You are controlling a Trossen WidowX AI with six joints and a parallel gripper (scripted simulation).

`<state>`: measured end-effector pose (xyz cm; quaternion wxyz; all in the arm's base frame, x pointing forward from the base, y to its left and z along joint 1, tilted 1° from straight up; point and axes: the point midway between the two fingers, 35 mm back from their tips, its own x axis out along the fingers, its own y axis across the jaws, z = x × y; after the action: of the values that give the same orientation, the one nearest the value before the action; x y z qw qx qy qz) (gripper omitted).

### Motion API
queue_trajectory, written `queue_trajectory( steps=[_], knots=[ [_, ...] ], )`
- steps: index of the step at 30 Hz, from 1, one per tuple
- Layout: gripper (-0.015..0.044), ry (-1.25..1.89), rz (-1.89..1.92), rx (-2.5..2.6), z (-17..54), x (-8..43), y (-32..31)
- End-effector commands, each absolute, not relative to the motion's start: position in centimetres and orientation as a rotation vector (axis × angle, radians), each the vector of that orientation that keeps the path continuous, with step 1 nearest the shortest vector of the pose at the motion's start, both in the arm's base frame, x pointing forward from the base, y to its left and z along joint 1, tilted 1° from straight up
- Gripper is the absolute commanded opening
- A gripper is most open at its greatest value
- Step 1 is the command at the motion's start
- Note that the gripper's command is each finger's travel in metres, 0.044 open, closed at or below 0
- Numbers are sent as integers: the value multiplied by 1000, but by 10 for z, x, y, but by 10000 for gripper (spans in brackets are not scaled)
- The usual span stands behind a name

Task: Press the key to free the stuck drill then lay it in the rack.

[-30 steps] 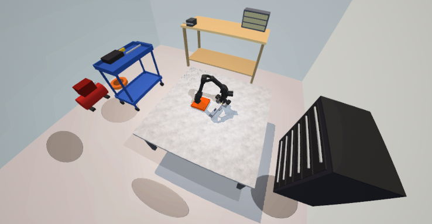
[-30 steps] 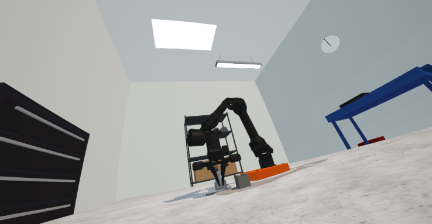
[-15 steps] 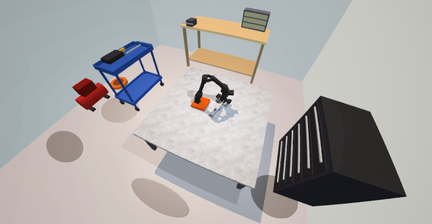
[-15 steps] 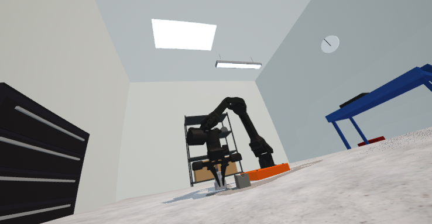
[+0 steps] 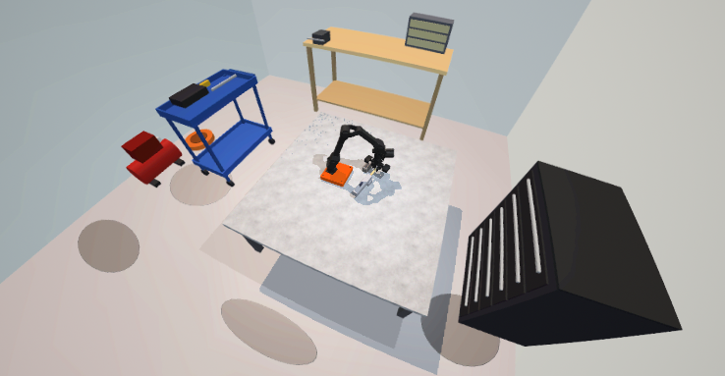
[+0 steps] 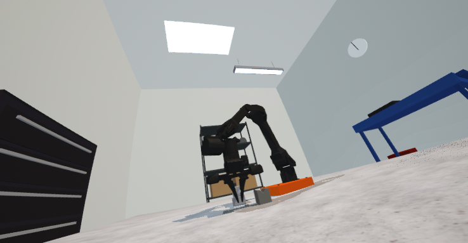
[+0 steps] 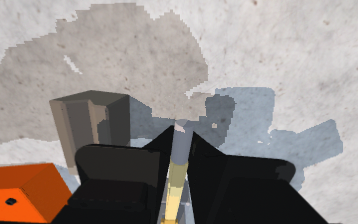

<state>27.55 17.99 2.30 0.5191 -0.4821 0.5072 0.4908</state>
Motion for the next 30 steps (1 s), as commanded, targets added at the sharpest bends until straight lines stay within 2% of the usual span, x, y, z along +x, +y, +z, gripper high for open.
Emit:
queue_trajectory(
  steps=[1, 19, 30],
  knots=[
    [0, 1214, 1174, -1150, 25, 277, 188],
    [0, 1212, 1175, -1148, 27, 278, 215],
    [0, 1212, 1175, -1148, 32, 277, 210]
  ],
)
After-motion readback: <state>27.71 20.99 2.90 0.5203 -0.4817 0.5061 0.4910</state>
